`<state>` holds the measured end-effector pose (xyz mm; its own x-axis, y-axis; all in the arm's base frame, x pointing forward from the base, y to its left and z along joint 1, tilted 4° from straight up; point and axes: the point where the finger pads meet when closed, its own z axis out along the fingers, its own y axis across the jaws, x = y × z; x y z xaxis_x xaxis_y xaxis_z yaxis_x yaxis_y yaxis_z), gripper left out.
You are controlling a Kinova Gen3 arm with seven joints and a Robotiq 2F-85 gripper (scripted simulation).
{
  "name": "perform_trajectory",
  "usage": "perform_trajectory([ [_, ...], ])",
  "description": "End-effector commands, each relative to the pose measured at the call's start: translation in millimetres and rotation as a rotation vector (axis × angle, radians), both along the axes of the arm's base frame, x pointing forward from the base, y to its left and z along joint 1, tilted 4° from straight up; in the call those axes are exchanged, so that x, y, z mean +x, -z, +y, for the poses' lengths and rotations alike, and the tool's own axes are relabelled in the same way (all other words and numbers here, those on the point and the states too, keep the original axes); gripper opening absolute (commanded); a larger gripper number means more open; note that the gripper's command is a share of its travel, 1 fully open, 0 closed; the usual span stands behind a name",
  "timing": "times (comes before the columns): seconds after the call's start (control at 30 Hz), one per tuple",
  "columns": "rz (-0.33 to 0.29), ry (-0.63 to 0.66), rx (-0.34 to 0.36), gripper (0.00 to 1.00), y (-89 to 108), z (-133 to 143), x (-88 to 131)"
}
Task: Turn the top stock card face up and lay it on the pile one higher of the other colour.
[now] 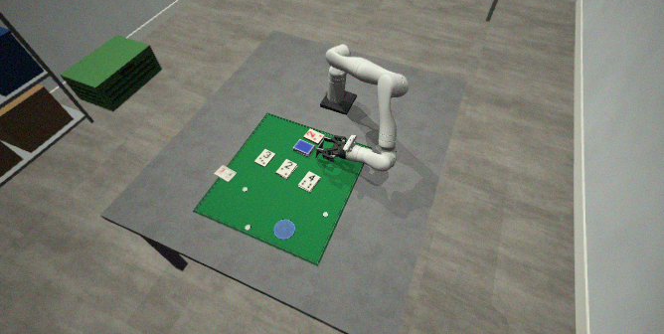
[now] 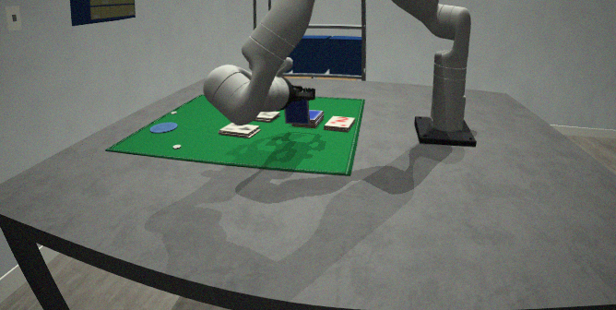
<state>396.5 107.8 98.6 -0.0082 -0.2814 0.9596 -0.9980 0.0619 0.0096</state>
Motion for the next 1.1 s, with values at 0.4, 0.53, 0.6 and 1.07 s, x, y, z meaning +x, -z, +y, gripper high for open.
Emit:
perform_trajectory([
  [0.4, -0.009, 0.000, -0.009, 0.71, 3.7, -2.6, 2.1],
  [0.53, -0.009, 0.000, -0.009, 0.71, 5.8, -3.6, 2.3],
  [0.6, -0.009, 0.000, -0.009, 0.71, 8.0, -4.7, 2.6],
  [1.07, -0.009, 0.000, -0.009, 0.71, 18.5, -9.6, 4.0],
])
